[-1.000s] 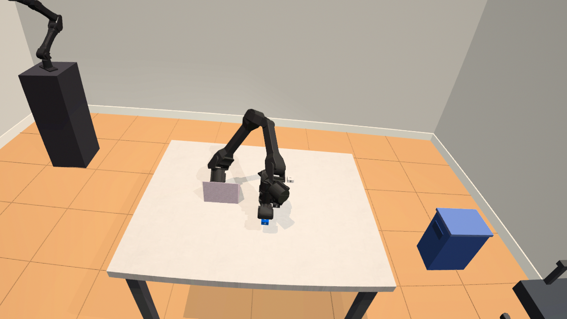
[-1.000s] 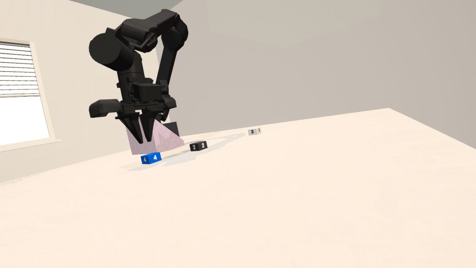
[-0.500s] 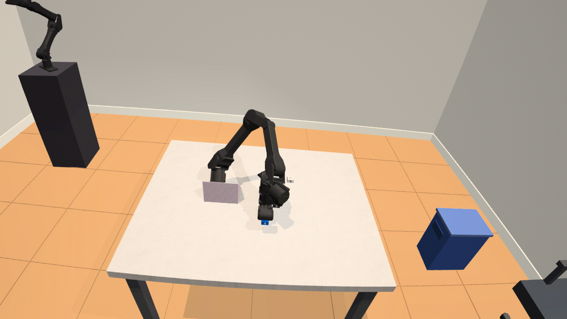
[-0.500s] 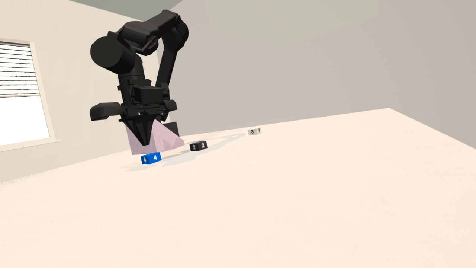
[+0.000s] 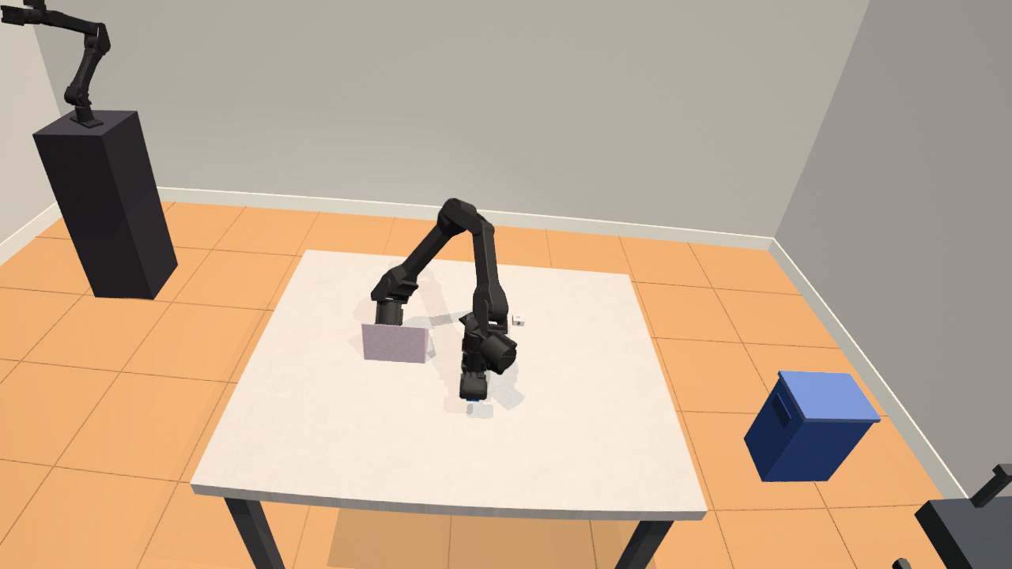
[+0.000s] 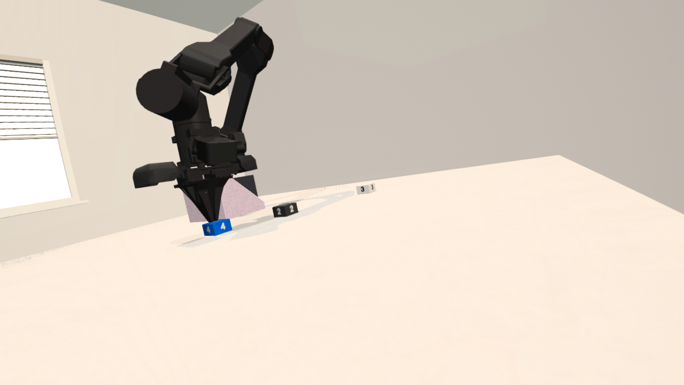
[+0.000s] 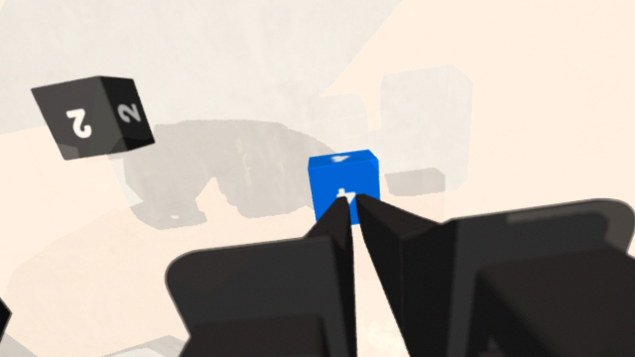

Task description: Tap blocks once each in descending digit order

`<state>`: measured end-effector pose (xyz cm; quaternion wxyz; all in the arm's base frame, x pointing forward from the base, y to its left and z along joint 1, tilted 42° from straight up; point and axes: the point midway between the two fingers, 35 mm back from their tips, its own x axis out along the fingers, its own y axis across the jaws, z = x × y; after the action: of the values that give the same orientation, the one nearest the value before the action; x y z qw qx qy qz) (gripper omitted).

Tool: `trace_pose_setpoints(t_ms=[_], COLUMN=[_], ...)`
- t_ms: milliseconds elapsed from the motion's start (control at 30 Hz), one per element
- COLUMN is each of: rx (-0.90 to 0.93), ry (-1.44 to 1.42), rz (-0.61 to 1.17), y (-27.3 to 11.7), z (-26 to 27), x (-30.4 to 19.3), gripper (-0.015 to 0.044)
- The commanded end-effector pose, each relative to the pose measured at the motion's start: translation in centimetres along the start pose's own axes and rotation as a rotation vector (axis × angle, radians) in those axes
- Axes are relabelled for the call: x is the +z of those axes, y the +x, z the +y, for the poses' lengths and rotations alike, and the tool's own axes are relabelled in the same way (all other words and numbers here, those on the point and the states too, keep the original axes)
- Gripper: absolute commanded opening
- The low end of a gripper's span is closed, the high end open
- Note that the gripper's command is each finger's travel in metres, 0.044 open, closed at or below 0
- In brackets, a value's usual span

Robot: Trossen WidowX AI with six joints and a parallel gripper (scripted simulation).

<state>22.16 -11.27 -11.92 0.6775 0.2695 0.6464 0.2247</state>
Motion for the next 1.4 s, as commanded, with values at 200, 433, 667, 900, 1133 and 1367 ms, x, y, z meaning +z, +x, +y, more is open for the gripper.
trace_pose_setpoints(t_ms=[200, 433, 667, 900, 1133, 1367], rx=[0.003, 0.008, 0.005, 0.006, -0.045, -0.047], ry=[0.004, 0.011, 0.012, 0.012, -0.039, -0.014], rz=[0.001, 0.004, 0.005, 0.005, 0.006, -0.008], y=[-0.1, -2.5, -9.5, -10.6, -11.3, -11.5], z=[0.0, 0.0, -0.2, -0.1, 5.7, 14.9], x=[-0.1, -0.2, -0.1, -0.2, 5.7, 10.9], gripper=[0.0020, 0.0020, 0.0020, 0.0020, 0.0020, 0.0020])
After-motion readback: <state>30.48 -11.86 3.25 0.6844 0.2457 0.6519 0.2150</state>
